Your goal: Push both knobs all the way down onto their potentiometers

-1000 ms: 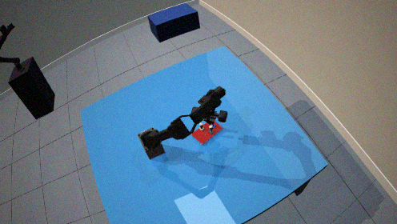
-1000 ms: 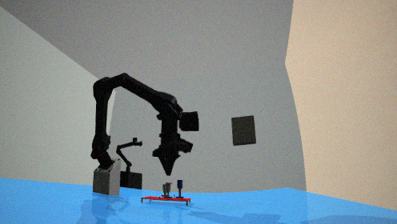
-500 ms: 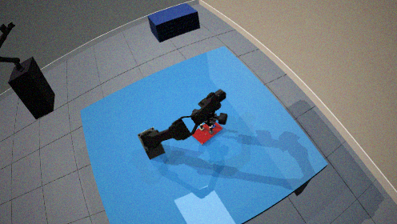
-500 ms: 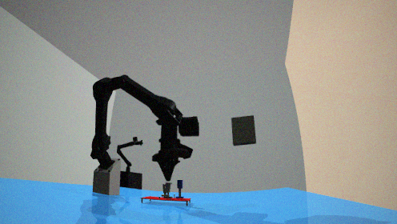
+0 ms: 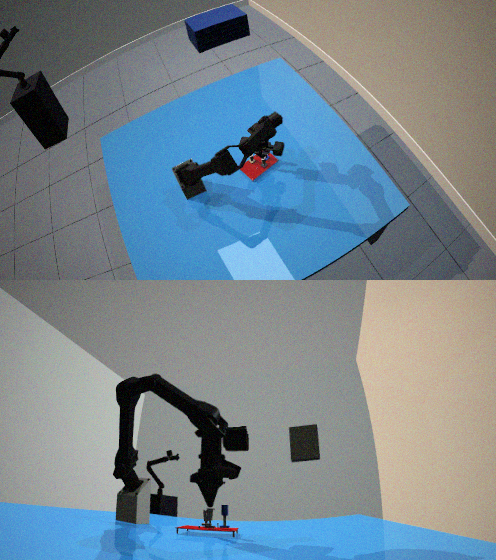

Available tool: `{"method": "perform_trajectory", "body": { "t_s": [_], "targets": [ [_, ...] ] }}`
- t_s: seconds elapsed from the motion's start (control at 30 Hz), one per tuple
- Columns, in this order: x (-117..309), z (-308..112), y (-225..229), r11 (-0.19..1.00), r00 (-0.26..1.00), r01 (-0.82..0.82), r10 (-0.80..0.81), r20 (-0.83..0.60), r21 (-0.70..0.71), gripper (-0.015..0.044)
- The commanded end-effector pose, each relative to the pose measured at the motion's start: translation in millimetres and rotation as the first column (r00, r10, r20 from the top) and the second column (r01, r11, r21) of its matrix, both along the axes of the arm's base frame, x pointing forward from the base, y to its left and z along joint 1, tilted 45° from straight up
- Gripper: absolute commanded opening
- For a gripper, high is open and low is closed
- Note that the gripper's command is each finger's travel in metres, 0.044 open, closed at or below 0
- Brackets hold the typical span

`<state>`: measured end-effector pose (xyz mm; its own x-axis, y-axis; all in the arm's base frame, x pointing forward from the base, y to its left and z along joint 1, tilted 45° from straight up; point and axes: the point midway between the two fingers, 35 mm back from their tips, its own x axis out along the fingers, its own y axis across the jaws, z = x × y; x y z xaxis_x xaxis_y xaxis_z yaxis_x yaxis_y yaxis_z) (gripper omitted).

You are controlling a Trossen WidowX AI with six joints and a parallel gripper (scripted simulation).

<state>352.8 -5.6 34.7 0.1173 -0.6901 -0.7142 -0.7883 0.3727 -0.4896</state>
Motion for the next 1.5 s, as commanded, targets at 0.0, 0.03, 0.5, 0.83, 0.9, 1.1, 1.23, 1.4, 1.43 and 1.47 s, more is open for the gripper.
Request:
{"method": "perform_trajectory", "body": {
  "t_s": [0.0,0.03,0.5,0.83,0.9,1.1,1.23,1.4,1.43,1.47],
  "targets": [
    [0.4,-0.9,-1.2,1.000,1.000,-0.004,0.004,-0.002,-0.005,0.0000],
    [0.4,-1.0,-1.4,1.000,1.000,-0.004,0.004,-0.002,-0.005,0.0000],
    [0.6,-2.0,-2.4,1.000,1.000,-0.004,0.004,-0.002,-0.005,0.0000],
    [0.6,-2.0,-2.4,1.000,1.000,-0.004,0.004,-0.002,-0.005,0.0000],
    [0.6,-2.2,-2.6,1.000,1.000,-0.004,0.004,-0.002,-0.005,0.0000],
    [0.9,-4.0,-4.4,1.000,1.000,-0.004,0.004,-0.002,-0.005,0.0000],
    [0.9,-4.0,-4.4,1.000,1.000,-0.004,0.004,-0.002,-0.005,0.0000],
    [0.9,-4.2,-4.5,1.000,1.000,-0.004,0.004,-0.002,-0.005,0.0000],
    [1.0,-4.5,-4.9,1.000,1.000,-0.004,0.004,-0.002,-0.005,0.0000],
    [1.1,-4.9,-5.3,1.000,1.000,-0.004,0.004,-0.002,-0.005,0.0000]
  ]
}}
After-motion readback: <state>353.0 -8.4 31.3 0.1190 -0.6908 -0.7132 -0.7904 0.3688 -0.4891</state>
